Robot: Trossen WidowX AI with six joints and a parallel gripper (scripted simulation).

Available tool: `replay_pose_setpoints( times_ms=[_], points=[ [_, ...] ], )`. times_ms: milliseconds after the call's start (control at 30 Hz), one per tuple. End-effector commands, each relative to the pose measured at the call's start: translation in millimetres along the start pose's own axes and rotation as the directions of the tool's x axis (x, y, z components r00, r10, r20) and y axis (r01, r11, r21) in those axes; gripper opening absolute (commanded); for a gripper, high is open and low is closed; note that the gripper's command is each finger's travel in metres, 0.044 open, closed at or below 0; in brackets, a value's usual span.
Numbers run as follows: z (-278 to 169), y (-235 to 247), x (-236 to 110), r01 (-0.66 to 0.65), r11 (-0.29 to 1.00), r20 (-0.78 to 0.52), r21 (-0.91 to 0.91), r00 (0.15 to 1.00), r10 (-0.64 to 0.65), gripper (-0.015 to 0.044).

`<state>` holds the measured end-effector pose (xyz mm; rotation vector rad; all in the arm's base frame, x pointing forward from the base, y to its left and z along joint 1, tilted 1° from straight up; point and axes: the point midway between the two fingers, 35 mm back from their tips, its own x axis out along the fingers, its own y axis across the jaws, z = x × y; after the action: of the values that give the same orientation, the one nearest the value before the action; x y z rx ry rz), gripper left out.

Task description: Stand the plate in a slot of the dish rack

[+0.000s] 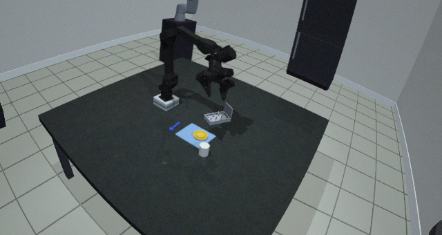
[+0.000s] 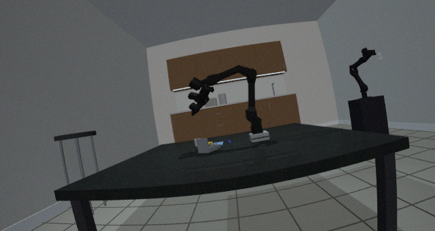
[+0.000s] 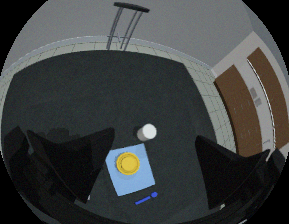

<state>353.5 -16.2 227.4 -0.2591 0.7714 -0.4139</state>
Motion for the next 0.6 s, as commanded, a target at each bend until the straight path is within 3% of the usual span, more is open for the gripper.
replay_pose_setpoints(
  times_ms=[0,267,567],
  points=[
    [-13.7,5.7,22.5,-0.069,0.996,-0.113,-0.054,0.992,0.063,0.0400],
    [-46.8,12.1,60.2,-0.207,0.971,-0.329,-0.117,0.931,0.158,0.0400],
    [-88.8,16.5,91.0,-0.387,0.919,-0.543,-0.080,0.790,0.285,0.0400]
  ],
)
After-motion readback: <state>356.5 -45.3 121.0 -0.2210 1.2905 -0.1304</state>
